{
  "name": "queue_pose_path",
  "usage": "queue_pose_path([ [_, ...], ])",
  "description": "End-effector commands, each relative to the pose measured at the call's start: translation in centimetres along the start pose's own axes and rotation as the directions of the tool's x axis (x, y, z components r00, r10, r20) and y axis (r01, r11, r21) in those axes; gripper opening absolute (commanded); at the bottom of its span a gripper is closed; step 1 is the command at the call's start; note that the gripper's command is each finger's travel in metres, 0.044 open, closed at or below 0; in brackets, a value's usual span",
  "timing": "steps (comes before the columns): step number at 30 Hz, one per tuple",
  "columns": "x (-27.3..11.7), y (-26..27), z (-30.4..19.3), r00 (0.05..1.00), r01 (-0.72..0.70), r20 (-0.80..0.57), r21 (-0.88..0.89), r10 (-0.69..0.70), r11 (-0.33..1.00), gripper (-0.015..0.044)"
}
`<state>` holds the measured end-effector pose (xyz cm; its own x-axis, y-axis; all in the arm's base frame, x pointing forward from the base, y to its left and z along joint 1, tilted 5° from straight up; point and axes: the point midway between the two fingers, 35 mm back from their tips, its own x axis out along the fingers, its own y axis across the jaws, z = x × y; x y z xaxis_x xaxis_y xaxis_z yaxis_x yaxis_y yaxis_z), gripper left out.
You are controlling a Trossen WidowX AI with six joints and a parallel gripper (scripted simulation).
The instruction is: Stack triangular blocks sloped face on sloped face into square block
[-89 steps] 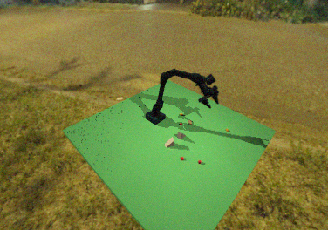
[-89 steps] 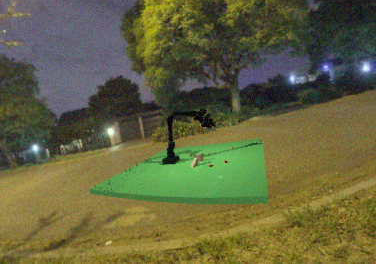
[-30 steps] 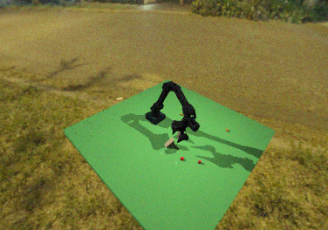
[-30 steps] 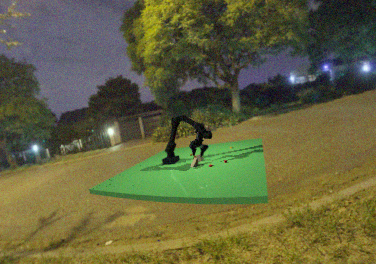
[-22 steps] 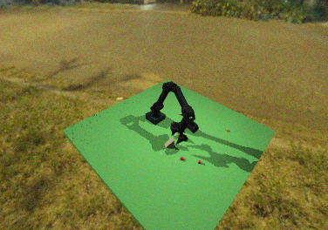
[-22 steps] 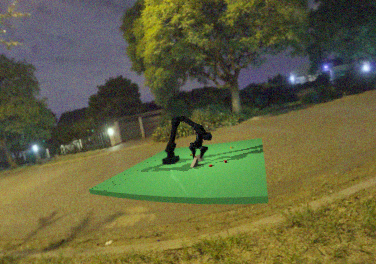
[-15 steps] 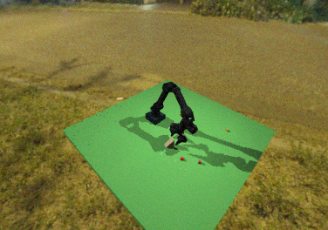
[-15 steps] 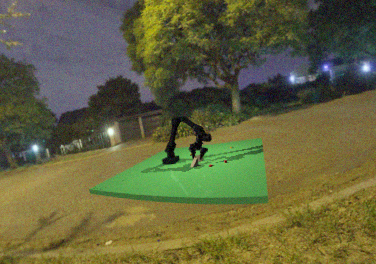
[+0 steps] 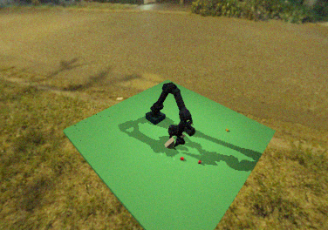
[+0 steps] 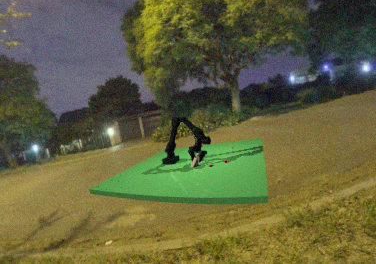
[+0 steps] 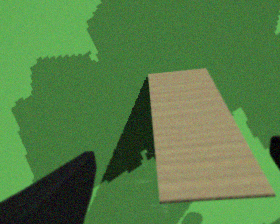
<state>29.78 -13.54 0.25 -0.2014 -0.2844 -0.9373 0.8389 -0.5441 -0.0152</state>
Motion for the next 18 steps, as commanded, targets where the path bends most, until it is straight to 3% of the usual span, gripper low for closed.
queue_pose_path([
  [1, 1.0, -0.4, 0.1, 1.0, 0.009, 0.006, -0.005, -0.009, 1.0, 0.044],
  [11, 2.3, -0.8, 0.1, 1.0, 0.01, 0.007, -0.006, -0.01, 1.0, 0.044],
  [18, 2.3, -0.8, 0.1, 1.0, 0.01, 0.007, -0.006, -0.01, 1.0, 0.0256],
])
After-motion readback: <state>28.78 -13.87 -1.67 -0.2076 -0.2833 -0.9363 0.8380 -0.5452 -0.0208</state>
